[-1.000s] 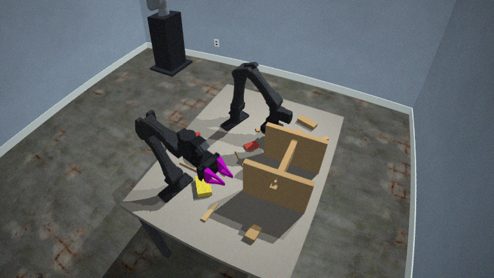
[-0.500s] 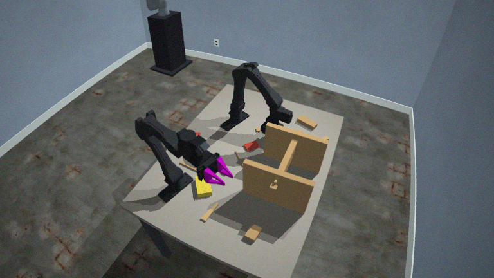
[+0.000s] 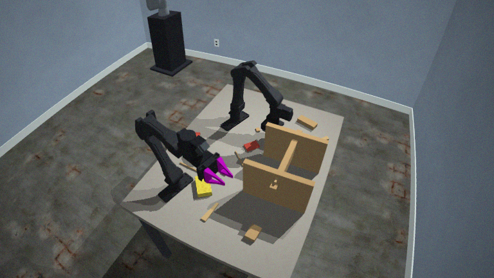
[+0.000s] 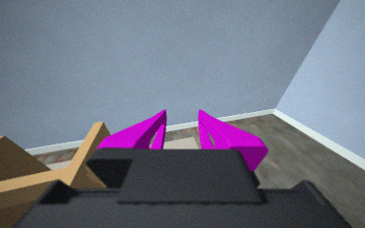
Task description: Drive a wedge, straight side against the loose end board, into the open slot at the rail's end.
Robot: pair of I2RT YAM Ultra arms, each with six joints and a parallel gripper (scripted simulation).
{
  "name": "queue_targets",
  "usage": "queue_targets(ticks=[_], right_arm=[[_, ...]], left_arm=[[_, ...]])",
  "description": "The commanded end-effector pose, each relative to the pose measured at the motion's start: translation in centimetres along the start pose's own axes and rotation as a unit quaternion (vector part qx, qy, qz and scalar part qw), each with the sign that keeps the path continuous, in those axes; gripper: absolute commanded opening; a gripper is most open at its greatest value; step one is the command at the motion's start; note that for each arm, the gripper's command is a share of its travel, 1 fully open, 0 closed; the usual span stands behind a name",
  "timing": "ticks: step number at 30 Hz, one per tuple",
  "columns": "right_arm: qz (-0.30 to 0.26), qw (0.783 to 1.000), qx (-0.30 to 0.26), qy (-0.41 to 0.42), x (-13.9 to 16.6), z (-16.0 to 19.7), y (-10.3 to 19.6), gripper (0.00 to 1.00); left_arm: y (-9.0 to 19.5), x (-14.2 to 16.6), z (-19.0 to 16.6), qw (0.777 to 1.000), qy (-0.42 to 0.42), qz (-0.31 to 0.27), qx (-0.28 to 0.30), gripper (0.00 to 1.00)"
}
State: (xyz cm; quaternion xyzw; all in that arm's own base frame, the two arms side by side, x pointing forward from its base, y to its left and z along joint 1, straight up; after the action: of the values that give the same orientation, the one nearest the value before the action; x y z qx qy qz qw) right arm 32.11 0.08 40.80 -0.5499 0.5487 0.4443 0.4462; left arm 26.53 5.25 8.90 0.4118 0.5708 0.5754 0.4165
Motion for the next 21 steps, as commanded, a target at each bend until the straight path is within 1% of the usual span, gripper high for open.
queue_targets(ticks=[1,21], right_arm=[[-0.014,1.0,0.001,0.002,-1.5,0.0,0.2,0.41],[-0.014,1.0,0.001,0.002,-1.5,0.0,0.2,0.41]], left_arm=[[2.0,0.1,0.3,1.0,0.01,-0.008,-0.012,0.02],[5.1,0.2,0.1,1.0,0.015,-0.008,-0.012,0.02]])
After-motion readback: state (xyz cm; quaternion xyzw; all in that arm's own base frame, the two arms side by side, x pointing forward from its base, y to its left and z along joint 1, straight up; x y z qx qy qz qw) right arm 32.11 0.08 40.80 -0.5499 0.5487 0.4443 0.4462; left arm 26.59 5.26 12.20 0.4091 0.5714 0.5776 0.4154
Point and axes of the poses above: on each arm, the point where the finger pads meet when closed, its own y axis back along the fingers, its own z axis across the jaws, x = y × z, the point moved 6 cm from there along y, back along the fingers, and after that the axes turned 12 degrees about y, right-handed, at the moved point
